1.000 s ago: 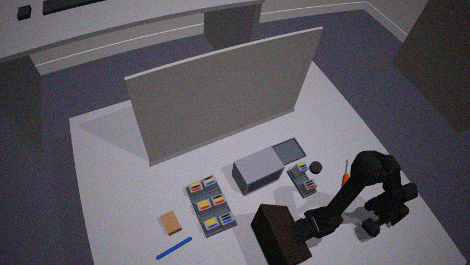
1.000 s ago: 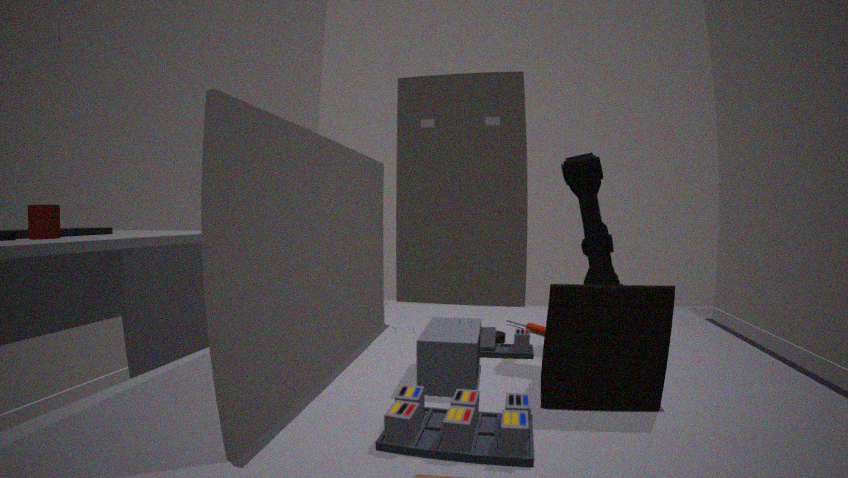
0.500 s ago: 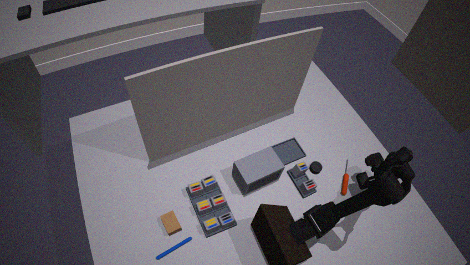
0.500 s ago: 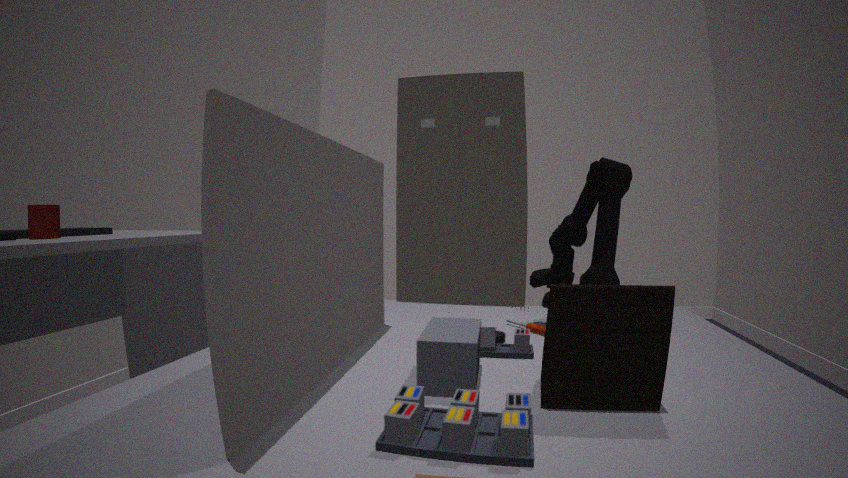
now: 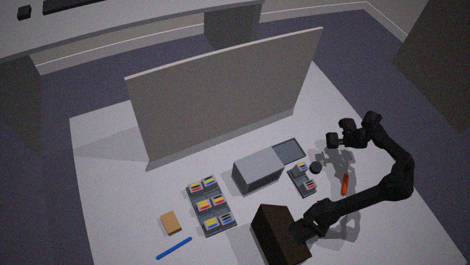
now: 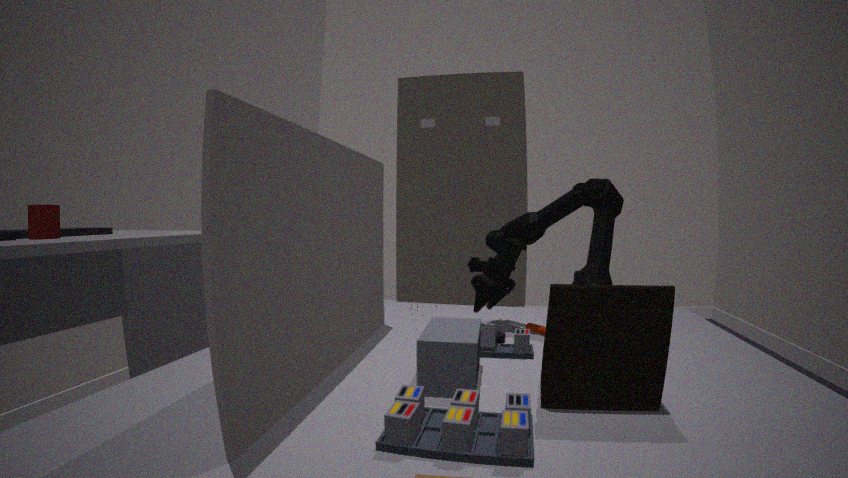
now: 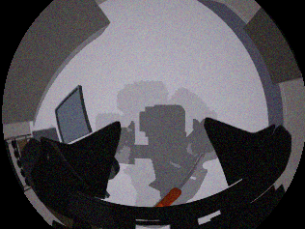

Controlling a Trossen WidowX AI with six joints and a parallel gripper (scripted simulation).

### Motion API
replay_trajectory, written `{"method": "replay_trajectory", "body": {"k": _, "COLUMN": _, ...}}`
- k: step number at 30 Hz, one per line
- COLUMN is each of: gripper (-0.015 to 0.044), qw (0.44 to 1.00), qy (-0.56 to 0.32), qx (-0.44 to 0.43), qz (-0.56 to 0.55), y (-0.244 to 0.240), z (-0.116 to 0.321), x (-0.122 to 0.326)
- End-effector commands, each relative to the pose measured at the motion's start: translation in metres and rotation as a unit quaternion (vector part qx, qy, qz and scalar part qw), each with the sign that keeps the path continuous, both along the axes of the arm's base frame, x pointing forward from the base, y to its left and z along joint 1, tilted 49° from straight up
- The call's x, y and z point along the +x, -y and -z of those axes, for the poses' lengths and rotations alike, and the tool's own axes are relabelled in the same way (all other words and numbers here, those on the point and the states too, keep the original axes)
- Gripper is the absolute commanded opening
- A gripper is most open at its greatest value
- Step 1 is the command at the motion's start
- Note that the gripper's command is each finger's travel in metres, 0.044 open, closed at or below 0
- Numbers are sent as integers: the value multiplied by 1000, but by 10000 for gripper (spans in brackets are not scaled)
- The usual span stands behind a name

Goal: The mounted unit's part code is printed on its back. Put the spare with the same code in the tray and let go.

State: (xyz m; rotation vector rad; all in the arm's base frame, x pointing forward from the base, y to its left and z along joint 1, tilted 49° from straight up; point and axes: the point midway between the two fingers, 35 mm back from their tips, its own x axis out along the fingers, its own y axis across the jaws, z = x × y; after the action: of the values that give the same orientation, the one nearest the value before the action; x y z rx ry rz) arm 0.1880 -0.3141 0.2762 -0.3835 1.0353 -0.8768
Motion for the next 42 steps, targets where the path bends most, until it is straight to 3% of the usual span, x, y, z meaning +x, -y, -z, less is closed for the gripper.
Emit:
{"method": "replay_trajectory", "body": {"k": 1, "gripper": 440, "qw": 997, "qy": -5, "qx": 81, "qz": -5, "y": -27, "z": 35, "x": 58}}
{"method": "replay_trajectory", "body": {"k": 13, "gripper": 440, "qw": 977, "qy": -104, "qx": 186, "qz": 12, "y": -156, "z": 121, "x": 163}}
{"method": "replay_trajectory", "body": {"k": 26, "gripper": 440, "qw": 973, "qy": -219, "qx": 68, "qz": 24, "y": -324, "z": 183, "x": 193}}
{"method": "replay_trajectory", "body": {"k": 42, "gripper": 440, "qw": 973, "qy": -221, "qx": 59, "qz": 22, "y": -331, "z": 185, "x": 193}}
